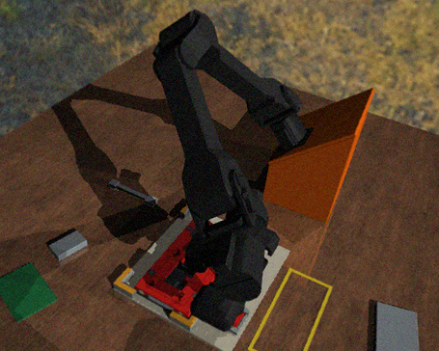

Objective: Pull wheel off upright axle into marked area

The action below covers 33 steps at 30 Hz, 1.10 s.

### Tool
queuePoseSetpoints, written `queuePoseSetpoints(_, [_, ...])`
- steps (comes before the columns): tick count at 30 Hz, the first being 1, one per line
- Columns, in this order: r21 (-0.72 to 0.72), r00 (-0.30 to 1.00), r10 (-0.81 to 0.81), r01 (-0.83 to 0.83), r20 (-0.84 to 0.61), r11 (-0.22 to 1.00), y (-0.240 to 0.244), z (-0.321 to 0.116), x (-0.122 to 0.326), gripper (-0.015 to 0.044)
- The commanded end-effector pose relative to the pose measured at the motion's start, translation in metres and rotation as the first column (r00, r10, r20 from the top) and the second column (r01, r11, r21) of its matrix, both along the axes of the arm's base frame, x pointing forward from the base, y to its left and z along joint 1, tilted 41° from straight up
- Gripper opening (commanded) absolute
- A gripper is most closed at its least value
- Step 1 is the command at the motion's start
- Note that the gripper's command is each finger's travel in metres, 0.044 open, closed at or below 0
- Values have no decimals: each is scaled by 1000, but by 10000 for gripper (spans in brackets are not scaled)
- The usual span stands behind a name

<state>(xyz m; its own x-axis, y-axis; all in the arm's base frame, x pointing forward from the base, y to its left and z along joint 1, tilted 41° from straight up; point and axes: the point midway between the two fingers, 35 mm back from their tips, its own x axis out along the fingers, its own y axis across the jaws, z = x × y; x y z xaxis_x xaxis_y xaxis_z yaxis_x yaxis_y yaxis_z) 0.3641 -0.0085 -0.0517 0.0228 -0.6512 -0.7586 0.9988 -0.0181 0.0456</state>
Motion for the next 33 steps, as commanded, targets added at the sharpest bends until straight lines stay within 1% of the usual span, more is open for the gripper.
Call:
queuePoseSetpoints(1, [1,1000,3,-3,0,1000,3,3,0,0])
queuePoseSetpoints(33, [1,1000,6,-6,2,1000,10,11,0,0])
